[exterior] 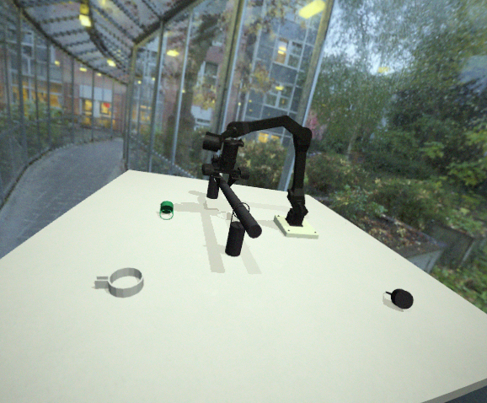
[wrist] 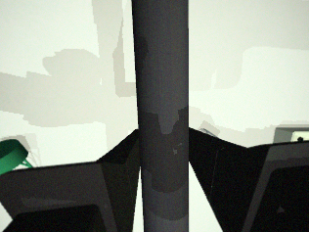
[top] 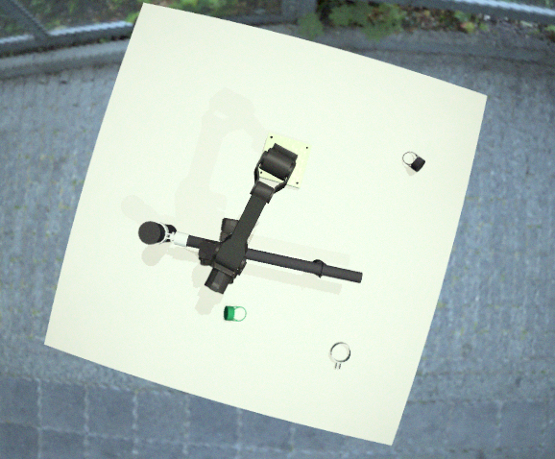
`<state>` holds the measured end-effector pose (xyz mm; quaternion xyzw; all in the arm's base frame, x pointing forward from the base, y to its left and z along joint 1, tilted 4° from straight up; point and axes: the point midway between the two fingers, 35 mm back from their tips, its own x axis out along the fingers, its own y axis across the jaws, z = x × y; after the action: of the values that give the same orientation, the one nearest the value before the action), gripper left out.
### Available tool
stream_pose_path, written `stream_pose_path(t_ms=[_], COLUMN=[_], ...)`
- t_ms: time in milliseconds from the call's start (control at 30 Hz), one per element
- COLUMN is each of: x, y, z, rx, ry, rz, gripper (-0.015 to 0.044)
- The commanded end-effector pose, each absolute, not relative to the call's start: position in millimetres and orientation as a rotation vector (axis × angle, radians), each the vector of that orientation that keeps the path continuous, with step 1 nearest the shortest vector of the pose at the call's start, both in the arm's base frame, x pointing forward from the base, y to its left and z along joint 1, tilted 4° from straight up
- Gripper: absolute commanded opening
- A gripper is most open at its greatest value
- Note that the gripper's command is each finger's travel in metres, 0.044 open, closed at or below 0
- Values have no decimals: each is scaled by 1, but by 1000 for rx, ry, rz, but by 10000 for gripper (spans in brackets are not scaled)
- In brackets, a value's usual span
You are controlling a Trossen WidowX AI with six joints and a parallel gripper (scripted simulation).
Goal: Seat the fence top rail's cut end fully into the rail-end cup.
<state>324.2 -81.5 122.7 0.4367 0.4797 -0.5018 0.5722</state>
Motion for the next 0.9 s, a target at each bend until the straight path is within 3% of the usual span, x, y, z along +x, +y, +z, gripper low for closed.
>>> stream_pose_path(t_ms=[0, 867], x=[326, 327], y=[-89, -104], z=[127, 128], rx=[1019, 1018], ry=[1107, 1106], rz=[-1181, -1182], gripper=[0, 0])
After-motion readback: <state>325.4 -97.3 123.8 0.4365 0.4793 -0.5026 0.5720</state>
